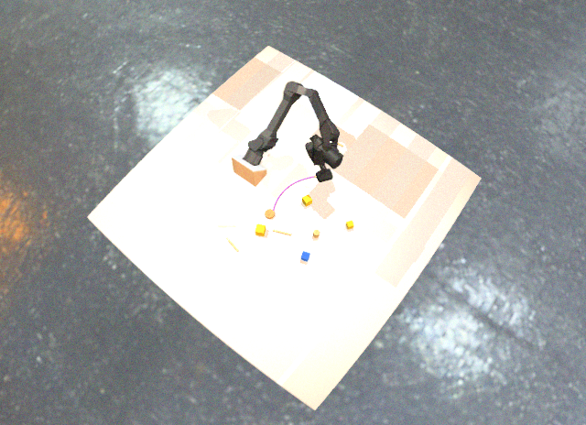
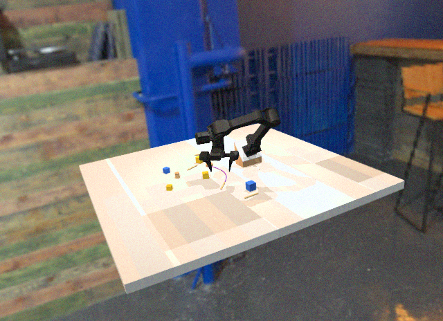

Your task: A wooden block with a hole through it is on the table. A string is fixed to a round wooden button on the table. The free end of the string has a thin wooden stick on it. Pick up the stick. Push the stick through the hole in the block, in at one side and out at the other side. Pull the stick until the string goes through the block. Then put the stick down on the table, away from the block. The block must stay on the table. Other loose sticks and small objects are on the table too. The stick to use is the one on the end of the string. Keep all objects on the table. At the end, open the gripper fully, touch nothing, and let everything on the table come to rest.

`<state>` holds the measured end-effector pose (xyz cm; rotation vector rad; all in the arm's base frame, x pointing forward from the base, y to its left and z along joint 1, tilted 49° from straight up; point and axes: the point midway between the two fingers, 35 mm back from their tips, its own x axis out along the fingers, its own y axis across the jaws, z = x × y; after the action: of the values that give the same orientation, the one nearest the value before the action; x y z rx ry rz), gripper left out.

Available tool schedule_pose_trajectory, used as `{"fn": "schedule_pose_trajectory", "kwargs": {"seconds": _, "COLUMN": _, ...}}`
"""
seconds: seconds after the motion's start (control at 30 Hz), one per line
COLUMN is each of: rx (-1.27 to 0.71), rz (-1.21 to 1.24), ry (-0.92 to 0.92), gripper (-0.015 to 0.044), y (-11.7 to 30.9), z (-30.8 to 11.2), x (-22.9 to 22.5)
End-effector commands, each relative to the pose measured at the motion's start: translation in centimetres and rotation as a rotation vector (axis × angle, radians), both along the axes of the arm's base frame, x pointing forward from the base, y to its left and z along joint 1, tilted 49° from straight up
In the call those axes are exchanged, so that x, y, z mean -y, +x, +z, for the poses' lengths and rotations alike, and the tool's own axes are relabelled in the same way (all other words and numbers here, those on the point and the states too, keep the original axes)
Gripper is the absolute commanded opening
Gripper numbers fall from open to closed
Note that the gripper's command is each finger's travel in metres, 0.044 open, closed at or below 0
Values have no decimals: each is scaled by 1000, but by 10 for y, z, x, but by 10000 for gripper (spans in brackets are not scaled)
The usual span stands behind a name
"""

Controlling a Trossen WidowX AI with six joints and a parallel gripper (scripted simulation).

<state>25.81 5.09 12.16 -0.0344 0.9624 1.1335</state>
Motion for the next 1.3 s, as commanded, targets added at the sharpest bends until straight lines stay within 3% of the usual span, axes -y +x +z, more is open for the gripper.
{"fn": "schedule_pose_trajectory", "kwargs": {"seconds": 0.0, "rx": -70, "rz": -43, "ry": 19, "gripper": 440, "y": -10, "z": 4, "x": -9}}
{"fn": "schedule_pose_trajectory", "kwargs": {"seconds": 0.2, "rx": -70, "rz": -43, "ry": 19, "gripper": 440, "y": -10, "z": 4, "x": -9}}
{"fn": "schedule_pose_trajectory", "kwargs": {"seconds": 0.6, "rx": -70, "rz": -43, "ry": 19, "gripper": 125, "y": -10, "z": 4, "x": -9}}
{"fn": "schedule_pose_trajectory", "kwargs": {"seconds": 1.27, "rx": -70, "rz": -43, "ry": 16, "gripper": 125, "y": -8, "z": -4, "x": -16}}
